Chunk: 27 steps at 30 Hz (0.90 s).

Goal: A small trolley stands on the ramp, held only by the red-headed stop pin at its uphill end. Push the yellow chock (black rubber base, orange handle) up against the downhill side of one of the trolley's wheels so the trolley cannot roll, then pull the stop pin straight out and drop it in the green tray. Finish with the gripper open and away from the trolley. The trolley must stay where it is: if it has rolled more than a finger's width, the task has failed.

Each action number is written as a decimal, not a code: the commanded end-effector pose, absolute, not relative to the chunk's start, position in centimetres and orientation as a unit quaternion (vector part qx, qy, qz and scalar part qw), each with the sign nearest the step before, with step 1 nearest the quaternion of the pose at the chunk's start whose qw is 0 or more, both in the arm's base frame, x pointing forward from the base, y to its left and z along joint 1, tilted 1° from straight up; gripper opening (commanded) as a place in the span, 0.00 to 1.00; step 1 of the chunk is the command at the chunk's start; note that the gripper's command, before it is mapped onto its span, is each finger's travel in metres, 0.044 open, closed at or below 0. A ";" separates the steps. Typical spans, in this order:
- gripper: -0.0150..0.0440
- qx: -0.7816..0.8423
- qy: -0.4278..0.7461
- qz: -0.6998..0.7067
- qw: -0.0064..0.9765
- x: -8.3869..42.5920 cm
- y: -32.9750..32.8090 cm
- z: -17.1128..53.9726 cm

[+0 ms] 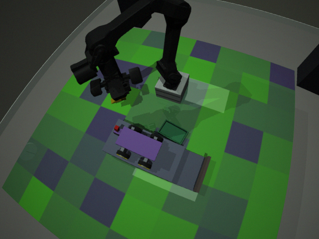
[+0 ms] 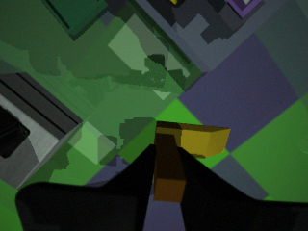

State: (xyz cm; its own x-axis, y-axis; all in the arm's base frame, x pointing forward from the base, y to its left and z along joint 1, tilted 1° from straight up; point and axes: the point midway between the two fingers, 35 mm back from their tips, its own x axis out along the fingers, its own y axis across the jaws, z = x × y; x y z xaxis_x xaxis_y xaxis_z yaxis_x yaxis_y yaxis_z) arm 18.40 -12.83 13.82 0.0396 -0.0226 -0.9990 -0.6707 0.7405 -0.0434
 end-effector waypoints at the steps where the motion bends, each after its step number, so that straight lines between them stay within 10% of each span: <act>1: 0.25 -0.219 0.665 0.195 0.686 18.4 -12.9 13.9; 27: 0.25 -0.030 0.693 0.013 0.720 18.6 -12.0 13.8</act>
State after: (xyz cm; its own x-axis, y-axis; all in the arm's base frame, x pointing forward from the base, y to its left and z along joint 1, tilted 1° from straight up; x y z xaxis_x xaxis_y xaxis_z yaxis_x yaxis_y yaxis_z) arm 18.48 -12.66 13.83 0.0402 -0.0225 -0.9989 -0.0625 0.9977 -0.0250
